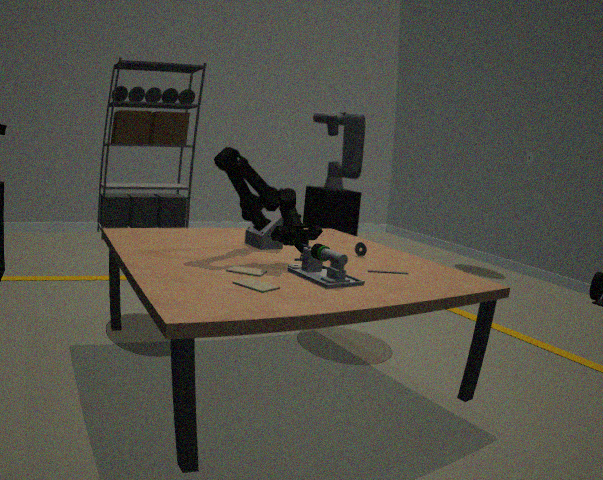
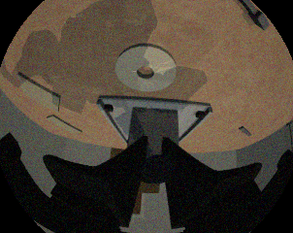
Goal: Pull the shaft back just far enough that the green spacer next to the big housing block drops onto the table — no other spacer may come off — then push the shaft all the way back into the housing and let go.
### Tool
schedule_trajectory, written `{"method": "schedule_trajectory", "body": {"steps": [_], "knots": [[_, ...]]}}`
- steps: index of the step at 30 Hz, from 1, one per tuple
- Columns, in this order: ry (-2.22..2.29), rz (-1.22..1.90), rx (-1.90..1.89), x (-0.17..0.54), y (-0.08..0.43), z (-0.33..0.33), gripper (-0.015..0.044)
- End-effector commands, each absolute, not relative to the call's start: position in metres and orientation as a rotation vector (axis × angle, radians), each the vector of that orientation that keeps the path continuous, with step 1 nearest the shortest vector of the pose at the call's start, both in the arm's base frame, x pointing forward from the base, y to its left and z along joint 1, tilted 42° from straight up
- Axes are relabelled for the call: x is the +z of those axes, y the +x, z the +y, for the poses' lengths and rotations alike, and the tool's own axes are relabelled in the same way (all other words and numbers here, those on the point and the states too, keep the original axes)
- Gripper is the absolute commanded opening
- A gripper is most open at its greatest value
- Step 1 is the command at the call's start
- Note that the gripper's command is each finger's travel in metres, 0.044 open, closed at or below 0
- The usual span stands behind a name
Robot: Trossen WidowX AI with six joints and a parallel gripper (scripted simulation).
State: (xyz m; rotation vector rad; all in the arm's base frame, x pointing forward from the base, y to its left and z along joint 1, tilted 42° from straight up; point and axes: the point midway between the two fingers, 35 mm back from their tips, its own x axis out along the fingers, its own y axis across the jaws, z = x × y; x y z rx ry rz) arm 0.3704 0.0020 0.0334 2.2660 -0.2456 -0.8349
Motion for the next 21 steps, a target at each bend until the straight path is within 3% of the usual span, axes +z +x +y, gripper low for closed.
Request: {"method": "schedule_trajectory", "body": {"steps": [1, 21], "knots": [[2.268, -0.249, -0.838, 0.033, 0.3693, 0.0016, 0.0], [2.268, -0.249, -0.838, 0.0329, 0.3671, 0.0013, 0.0]]}}
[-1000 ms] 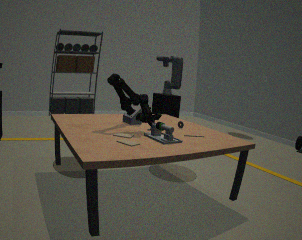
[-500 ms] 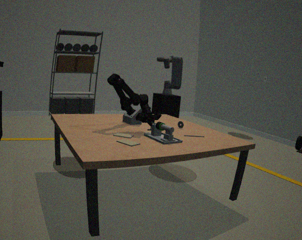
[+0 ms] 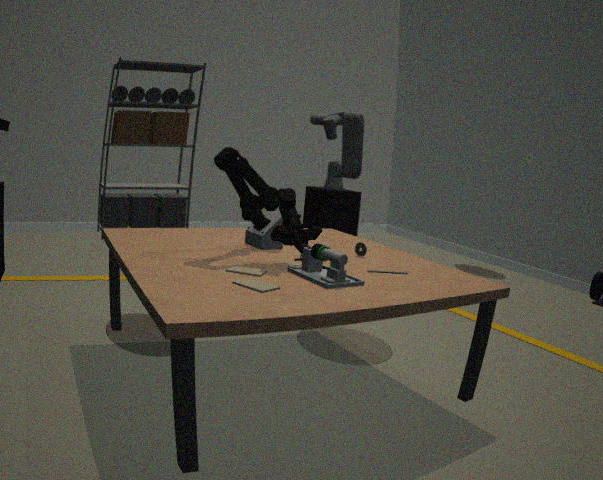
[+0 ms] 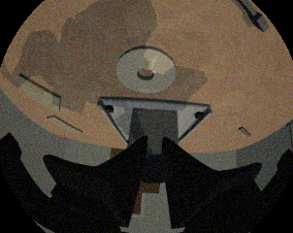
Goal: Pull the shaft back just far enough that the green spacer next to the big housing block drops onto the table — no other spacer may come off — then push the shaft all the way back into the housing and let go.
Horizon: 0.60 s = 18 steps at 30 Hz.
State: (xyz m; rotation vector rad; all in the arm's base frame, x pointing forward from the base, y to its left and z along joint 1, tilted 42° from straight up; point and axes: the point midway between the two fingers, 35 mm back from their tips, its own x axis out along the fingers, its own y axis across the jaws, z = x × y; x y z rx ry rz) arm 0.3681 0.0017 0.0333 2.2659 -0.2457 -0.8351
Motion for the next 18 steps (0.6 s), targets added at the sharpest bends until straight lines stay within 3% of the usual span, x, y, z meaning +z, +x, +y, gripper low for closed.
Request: {"method": "schedule_trajectory", "body": {"steps": [1, 18], "knots": [[2.268, -0.249, -0.838, 0.0329, 0.367, 0.0013, 0.0], [2.268, -0.249, -0.838, 0.0328, 0.3652, 0.0011, 0.0]]}}
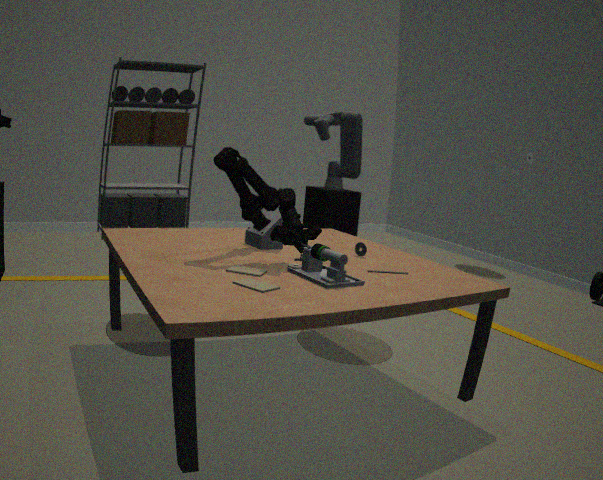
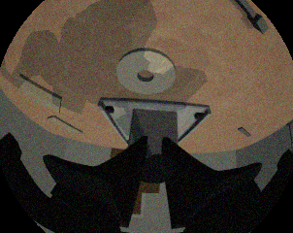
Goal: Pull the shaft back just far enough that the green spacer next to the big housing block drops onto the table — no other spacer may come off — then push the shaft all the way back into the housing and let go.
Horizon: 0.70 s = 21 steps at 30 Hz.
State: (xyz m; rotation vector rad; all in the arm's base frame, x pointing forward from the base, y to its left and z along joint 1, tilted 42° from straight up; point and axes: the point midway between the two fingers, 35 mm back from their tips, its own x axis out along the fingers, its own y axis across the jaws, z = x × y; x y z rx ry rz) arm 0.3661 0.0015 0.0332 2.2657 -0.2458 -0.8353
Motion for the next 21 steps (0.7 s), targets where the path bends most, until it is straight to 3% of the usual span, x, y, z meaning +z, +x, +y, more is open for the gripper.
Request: {"method": "schedule_trajectory", "body": {"steps": [1, 21], "knots": [[2.268, -0.249, -0.838, 0.0327, 0.365, 0.0011, 0.0], [2.268, -0.249, -0.838, 0.0326, 0.3628, 0.0009, 0.0]]}}
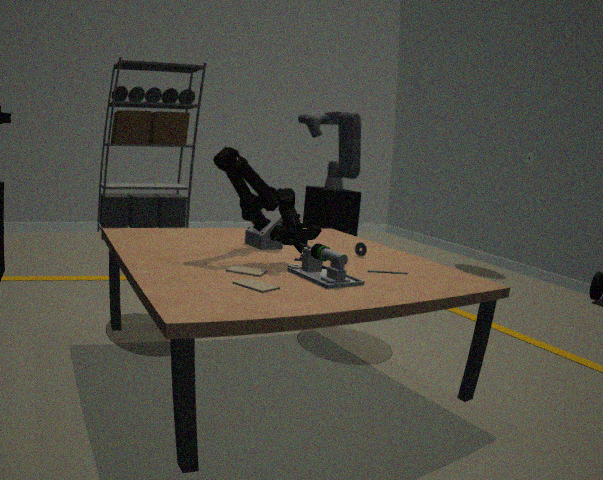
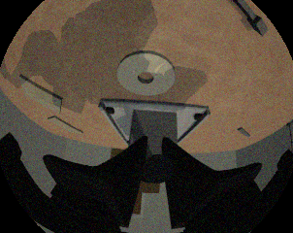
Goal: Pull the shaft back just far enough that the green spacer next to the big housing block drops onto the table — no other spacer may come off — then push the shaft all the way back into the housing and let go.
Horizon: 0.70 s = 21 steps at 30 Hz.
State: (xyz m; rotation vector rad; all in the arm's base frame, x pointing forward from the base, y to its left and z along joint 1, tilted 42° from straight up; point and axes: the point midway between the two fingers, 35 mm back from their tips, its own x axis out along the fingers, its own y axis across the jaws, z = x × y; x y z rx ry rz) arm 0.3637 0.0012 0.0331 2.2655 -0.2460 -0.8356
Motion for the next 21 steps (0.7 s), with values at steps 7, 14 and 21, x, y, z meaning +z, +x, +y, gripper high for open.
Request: {"method": "schedule_trajectory", "body": {"steps": [7, 14, 21], "knots": [[2.268, -0.248, -0.838, 0.0326, 0.3621, 0.0008, 0.0], [2.268, -0.248, -0.838, 0.0325, 0.3613, 0.0007, 0.0], [2.265, -0.247, -0.836, 0.0329, 0.3619, 0.0008, 0.0]]}}
